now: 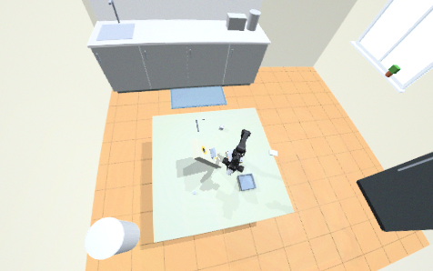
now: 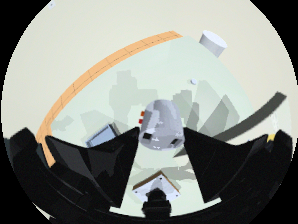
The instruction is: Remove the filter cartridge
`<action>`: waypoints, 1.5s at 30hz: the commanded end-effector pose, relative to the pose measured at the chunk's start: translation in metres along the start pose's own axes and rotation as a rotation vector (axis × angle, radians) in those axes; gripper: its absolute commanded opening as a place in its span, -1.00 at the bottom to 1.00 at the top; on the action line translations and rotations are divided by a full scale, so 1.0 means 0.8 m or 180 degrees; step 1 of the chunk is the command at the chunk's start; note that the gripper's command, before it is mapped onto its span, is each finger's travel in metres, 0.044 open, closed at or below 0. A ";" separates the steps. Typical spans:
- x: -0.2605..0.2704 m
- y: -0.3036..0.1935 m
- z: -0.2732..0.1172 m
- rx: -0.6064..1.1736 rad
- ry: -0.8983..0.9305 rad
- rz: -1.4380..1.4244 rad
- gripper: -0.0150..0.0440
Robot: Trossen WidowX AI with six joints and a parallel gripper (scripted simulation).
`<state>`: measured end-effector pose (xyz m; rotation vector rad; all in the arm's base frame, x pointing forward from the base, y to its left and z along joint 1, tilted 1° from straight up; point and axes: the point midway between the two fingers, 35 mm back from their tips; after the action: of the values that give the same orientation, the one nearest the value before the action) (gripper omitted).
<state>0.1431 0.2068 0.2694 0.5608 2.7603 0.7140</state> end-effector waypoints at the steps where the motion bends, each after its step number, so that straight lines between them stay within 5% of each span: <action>1: 0.025 0.006 0.002 -0.0085 0.0167 -0.0310 -0.49; 23: 0.124 -0.007 0.046 -0.0231 0.0650 -0.1171 -0.49; 45: 0.252 -0.090 0.101 -0.0383 0.1224 -0.2177 -0.49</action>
<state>-0.0213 0.2686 0.1476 -0.5172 2.9222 0.8375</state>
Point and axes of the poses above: the point midway between the two fingers, 35 mm back from their tips, its own z axis out along the fingers, its own x axis across the jaws, y = z × x, and after that the axes turned 15 degrees about -z, right-handed
